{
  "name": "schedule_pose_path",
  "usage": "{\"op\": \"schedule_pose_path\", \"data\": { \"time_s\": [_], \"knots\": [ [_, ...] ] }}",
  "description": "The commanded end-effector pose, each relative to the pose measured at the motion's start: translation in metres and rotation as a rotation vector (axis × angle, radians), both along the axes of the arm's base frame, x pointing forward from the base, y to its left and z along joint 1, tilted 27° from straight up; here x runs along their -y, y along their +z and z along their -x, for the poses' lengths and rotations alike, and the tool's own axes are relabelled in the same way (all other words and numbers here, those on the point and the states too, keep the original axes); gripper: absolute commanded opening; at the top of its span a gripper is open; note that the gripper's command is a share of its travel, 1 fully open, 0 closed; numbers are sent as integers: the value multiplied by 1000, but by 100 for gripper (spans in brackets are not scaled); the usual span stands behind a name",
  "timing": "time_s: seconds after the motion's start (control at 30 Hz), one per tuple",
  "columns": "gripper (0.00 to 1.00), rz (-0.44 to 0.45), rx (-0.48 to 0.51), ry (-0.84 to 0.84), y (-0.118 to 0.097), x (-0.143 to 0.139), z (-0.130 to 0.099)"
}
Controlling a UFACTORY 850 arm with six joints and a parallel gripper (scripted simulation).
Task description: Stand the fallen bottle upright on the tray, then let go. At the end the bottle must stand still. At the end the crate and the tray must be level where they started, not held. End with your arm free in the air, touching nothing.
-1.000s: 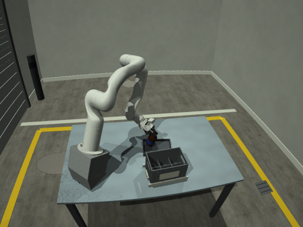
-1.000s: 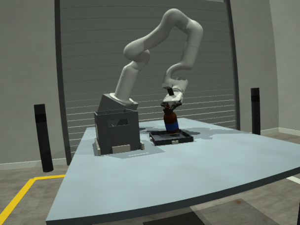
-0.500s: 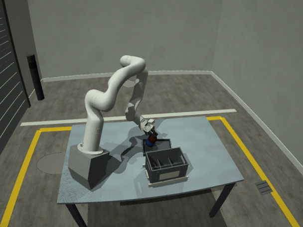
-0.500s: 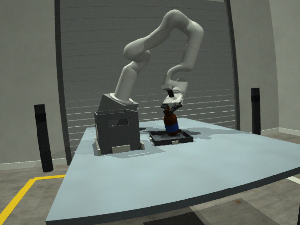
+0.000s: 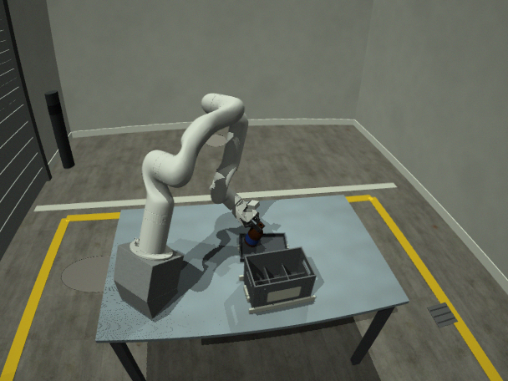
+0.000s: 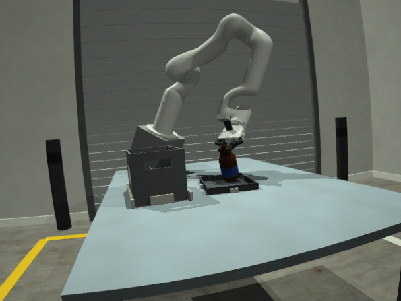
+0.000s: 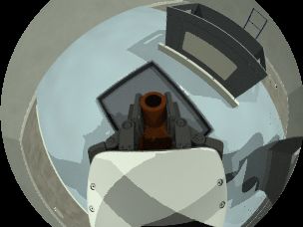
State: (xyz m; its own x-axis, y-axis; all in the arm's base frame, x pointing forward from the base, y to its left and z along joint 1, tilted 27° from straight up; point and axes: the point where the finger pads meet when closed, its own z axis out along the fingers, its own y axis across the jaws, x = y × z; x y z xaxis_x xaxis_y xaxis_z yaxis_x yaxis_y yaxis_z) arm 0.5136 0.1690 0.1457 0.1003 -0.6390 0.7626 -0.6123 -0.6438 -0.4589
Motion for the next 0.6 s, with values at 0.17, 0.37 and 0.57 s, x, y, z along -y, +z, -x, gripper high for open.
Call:
{"op": "schedule_pose_path", "data": {
  "time_s": [0.17, 0.37, 0.57],
  "knots": [
    [0, 0, 1, 0, 0, 0, 0],
    [100, 0, 1, 0, 0, 0, 0],
    [100, 0, 1, 0, 0, 0, 0]
  ]
}}
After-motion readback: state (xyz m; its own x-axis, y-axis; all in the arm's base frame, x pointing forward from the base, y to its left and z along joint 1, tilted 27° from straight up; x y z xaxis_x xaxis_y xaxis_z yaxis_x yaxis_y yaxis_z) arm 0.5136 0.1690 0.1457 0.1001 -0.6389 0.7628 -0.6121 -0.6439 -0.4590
